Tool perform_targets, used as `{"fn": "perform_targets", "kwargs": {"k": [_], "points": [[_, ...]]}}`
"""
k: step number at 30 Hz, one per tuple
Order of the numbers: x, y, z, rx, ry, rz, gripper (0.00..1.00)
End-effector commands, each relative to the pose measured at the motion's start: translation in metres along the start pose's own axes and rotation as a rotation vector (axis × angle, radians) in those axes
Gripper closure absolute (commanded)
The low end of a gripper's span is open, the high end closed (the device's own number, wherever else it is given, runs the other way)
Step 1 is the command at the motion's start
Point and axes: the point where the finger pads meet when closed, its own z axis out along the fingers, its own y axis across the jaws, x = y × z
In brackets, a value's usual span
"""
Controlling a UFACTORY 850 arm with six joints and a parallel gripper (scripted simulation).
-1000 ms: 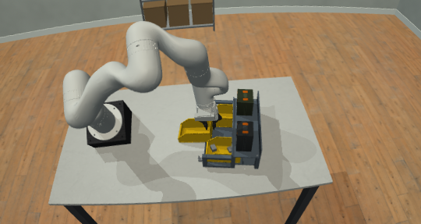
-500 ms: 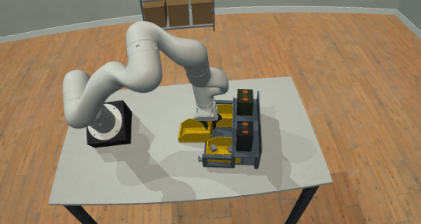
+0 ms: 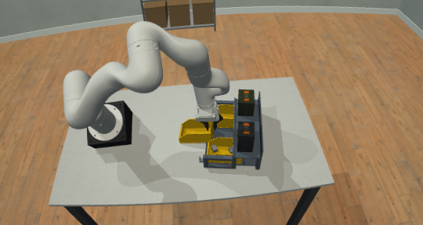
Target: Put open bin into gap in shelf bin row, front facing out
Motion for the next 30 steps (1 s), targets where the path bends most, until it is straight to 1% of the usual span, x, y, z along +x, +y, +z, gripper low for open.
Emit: {"fn": "perform_targets", "kwargs": {"k": [1, 14, 19, 30], "points": [[0.0, -0.001, -0.001, 0.002, 0.0, 0.0, 0.66], [0.0, -0.001, -0.001, 0.002, 0.0, 0.0, 0.66], [0.0, -0.004, -0.03, 0.002, 0.0, 0.0, 0.66], [0.0, -0.004, -0.03, 0.002, 0.0, 0.0, 0.66]]}}
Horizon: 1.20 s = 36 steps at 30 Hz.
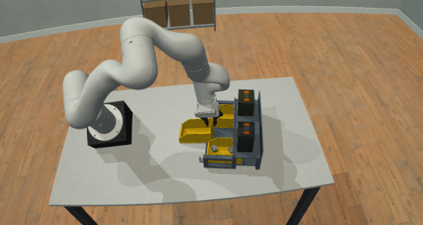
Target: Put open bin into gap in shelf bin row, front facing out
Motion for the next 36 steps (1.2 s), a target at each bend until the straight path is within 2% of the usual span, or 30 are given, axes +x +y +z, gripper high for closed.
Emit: {"fn": "perform_targets", "kwargs": {"k": [1, 6, 18, 23, 36], "points": [[0.0, -0.001, -0.001, 0.002, -0.001, 0.0, 0.66], [0.0, -0.006, -0.045, 0.002, -0.001, 0.001, 0.66], [0.0, -0.006, -0.045, 0.002, -0.001, 0.001, 0.66], [0.0, -0.007, -0.054, 0.002, -0.001, 0.001, 0.66], [0.0, -0.007, -0.052, 0.002, -0.001, 0.001, 0.66]]}}
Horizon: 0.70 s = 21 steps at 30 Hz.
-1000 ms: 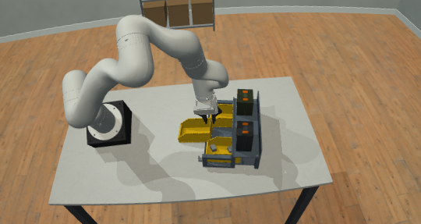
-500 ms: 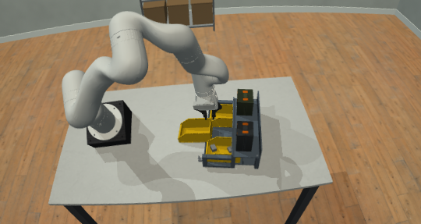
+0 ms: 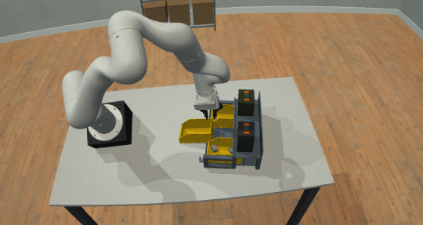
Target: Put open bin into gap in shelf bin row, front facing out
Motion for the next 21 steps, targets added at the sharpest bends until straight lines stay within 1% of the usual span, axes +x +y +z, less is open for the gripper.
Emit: {"fn": "perform_targets", "kwargs": {"k": [1, 4, 16, 21], "points": [[-0.0002, -0.0006, 0.0018, 0.002, -0.001, 0.0, 0.66], [-0.0002, -0.0002, 0.0056, 0.002, -0.001, 0.0, 0.66], [-0.0002, -0.0002, 0.0056, 0.002, -0.001, 0.0, 0.66], [-0.0002, 0.0002, 0.0089, 0.002, -0.001, 0.0, 0.66]]}}
